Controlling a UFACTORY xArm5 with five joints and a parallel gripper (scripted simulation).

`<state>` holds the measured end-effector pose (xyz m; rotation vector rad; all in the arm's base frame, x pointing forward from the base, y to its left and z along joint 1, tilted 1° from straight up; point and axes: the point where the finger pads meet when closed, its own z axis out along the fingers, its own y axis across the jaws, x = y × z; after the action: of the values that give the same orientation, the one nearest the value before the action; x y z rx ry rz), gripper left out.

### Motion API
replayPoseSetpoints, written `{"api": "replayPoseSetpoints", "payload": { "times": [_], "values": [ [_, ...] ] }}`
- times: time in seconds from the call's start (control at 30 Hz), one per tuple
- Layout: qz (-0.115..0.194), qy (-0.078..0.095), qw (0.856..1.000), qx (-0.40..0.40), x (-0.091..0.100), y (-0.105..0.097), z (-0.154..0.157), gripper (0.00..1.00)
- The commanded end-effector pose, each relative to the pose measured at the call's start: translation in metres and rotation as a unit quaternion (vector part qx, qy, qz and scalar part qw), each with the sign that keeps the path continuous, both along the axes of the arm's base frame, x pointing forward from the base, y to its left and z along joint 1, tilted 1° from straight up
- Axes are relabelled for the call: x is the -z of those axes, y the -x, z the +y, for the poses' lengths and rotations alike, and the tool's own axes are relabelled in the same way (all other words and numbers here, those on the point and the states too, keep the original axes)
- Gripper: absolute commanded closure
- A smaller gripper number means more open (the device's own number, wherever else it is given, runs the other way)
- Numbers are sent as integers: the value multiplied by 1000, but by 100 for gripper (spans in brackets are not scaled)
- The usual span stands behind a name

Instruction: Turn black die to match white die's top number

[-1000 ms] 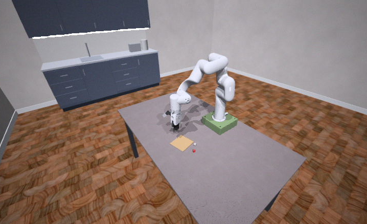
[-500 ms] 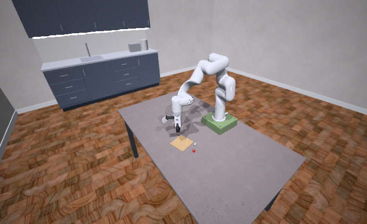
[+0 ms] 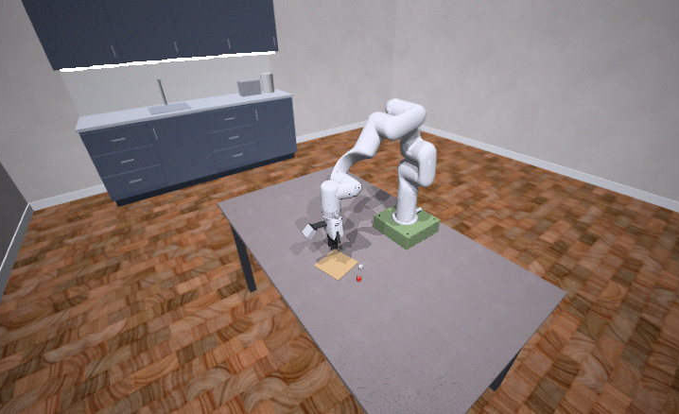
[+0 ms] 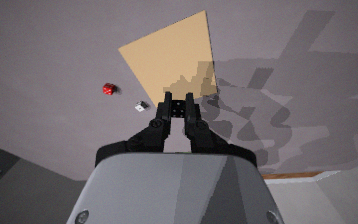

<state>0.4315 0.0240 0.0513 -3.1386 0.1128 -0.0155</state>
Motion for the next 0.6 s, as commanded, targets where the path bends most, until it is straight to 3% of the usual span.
{"api": "replayPoseSetpoints", "payload": {
  "times": [0.0, 0.37, 0.57],
  "values": [
    [-2, 0, 998, -62, -1, -1, 8, 89],
    [-10, 1, 997, -73, -1, -1, 9, 89],
    [-72, 0, 995, -73, -1, 1, 9, 89]
  ]
}}
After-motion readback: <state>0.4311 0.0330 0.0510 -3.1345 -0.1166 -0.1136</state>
